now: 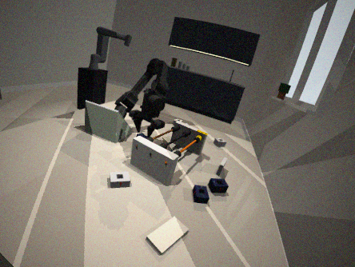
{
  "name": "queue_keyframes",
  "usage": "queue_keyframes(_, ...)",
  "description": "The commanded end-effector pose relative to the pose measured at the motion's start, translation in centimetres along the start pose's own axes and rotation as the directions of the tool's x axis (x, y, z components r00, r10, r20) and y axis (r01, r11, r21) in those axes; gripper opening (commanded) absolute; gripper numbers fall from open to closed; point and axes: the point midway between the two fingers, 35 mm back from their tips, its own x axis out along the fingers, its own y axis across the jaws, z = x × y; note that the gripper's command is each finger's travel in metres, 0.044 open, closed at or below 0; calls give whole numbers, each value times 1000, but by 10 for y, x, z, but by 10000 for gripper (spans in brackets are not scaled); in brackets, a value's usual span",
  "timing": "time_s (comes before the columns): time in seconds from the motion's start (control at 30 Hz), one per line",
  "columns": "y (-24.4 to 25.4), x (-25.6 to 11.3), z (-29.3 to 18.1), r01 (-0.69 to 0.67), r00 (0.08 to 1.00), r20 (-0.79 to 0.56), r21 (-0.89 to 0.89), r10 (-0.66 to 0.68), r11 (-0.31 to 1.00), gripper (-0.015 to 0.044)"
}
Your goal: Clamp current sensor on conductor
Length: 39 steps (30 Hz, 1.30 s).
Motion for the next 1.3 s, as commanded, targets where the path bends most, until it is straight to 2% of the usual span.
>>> queue_keyframes(0.0, 2, 9, 0, -2, 1000, 6, 8, 2, 1000, 320)
queue_keyframes(0.23, 3, 16, 0, -3, 1000, 8, 8, 3, 1000, 320)
queue_keyframes(0.83, 2, 12, 0, -2, 1000, 2, 0, 2, 1000, 200)
queue_keyframes(1.1, -4, -15, -2, 0, 1000, -3, 3, 0, 1000, 0)
queue_keyframes(1.27, -7, -41, -3, 1, 1000, -5, 6, 0, 1000, 0)
